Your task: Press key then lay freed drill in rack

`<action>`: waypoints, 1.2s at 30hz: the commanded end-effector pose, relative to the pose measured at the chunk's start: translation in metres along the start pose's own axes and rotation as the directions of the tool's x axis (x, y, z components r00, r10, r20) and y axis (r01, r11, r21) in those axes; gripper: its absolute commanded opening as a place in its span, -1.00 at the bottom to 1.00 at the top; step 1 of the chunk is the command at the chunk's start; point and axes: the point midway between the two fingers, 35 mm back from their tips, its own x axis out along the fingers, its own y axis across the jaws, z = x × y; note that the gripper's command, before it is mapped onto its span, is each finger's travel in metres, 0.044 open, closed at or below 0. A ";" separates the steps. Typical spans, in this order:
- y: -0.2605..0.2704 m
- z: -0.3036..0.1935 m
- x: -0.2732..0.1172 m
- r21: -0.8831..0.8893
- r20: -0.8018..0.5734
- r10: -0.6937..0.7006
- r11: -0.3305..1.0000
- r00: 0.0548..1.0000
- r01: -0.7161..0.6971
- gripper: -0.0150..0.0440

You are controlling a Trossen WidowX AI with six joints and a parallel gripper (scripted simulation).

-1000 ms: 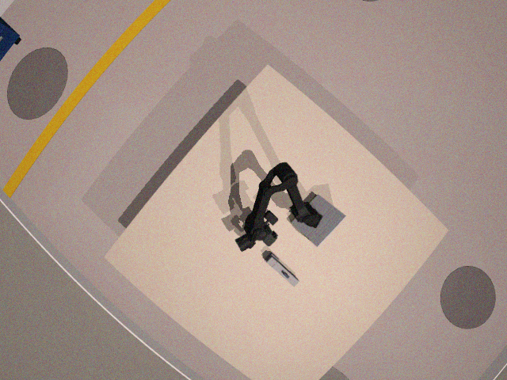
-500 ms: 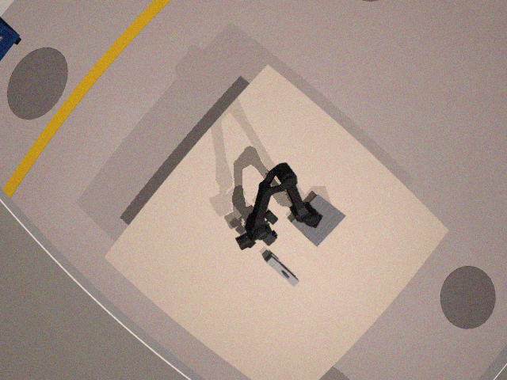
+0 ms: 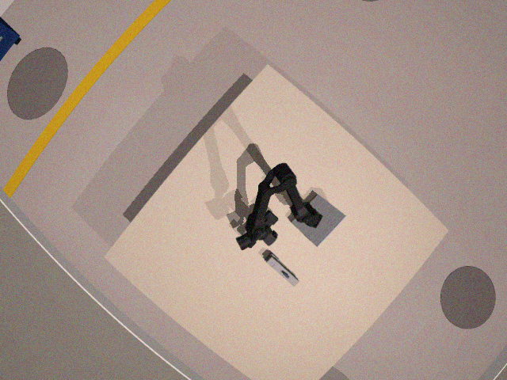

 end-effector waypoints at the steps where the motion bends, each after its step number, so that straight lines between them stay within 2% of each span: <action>1: 0.000 0.000 0.000 -0.002 0.001 0.000 1.000 1.000 0.000 0.58; 6: 0.000 0.000 0.000 -0.002 0.001 0.000 1.000 1.000 0.000 1.00; 24: 0.000 0.000 -0.076 -0.001 0.018 0.004 1.000 1.000 -0.004 1.00; 27: 0.000 0.002 -0.072 0.005 0.021 -0.004 1.000 1.000 0.004 1.00; 31: -0.025 0.017 -0.106 0.246 0.019 -0.234 0.943 0.972 0.222 1.00; 34: -0.040 0.032 -0.140 0.459 0.040 -0.428 0.811 0.903 0.364 1.00; 36: -0.047 0.042 -0.165 0.593 0.065 -0.545 0.695 0.836 0.407 1.00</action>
